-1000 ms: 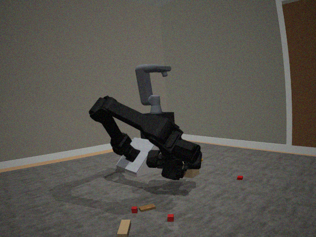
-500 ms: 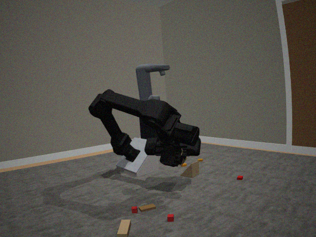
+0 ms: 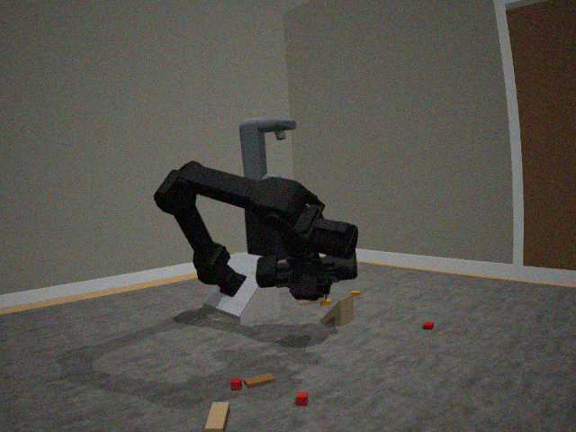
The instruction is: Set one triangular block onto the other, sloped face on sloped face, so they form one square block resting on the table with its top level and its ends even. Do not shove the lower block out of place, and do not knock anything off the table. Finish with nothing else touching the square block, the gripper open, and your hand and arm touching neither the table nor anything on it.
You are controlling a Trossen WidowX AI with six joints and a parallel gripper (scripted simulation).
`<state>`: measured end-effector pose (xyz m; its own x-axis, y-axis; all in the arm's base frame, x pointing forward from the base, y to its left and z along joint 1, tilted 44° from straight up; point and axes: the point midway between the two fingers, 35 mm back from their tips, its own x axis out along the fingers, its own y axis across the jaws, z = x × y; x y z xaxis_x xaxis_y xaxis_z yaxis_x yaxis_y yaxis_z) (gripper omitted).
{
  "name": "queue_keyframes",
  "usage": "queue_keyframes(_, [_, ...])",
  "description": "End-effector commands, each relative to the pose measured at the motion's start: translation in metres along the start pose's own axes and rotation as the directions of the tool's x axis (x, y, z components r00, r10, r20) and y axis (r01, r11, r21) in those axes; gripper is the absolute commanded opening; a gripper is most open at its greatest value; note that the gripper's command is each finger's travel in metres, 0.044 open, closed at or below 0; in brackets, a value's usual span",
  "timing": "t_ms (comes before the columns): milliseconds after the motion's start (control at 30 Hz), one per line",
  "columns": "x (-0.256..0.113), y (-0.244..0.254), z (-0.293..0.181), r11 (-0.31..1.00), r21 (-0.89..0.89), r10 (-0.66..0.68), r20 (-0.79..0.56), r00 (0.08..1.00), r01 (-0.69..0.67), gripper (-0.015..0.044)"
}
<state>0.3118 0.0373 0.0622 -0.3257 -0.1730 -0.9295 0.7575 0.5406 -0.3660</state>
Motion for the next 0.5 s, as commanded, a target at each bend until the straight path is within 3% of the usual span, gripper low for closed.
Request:
queue_keyframes(0, [0.0022,0.0002,-0.0049,0.993,-0.111,-0.026,0.07,0.997,0.034,0.0])
queue_keyframes(467, [0.007,0.0013,-0.0122,0.862,-0.447,-0.088,0.332,0.939,0.239,0.0])
